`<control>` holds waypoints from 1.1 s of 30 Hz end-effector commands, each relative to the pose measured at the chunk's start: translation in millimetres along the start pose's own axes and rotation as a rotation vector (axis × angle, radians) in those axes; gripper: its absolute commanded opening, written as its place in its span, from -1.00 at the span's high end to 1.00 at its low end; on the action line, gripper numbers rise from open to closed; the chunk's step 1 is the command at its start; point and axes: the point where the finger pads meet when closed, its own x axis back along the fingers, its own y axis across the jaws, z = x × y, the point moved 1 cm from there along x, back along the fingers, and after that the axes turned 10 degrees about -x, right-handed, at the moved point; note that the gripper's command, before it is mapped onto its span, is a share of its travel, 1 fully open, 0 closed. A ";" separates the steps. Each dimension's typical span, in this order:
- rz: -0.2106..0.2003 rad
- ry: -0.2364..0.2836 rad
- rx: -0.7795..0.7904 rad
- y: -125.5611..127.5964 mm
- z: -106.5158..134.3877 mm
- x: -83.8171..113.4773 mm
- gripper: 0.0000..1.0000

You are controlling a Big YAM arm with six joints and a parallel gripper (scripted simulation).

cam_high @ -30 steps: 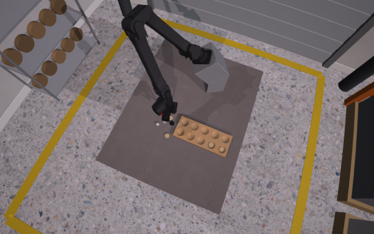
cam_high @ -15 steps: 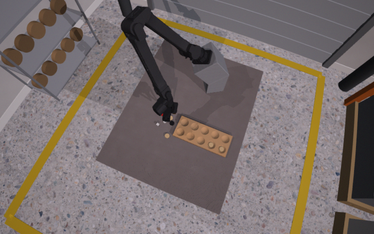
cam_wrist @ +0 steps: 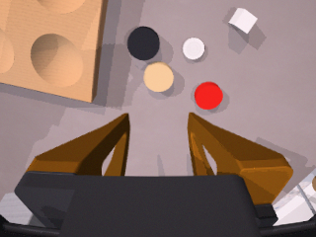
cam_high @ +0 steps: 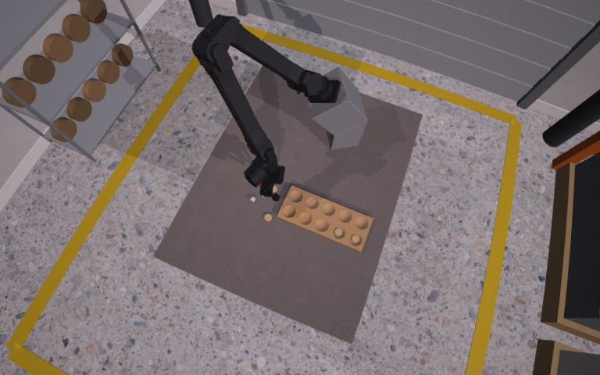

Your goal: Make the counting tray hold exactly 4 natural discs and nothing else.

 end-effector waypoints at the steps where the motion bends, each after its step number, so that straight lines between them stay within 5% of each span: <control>1: 0.005 -0.011 0.001 -4.5 -4.4 -6.2 0.09; 33: 0.004 -0.008 0.002 -3.9 -2.5 -50.3 0.09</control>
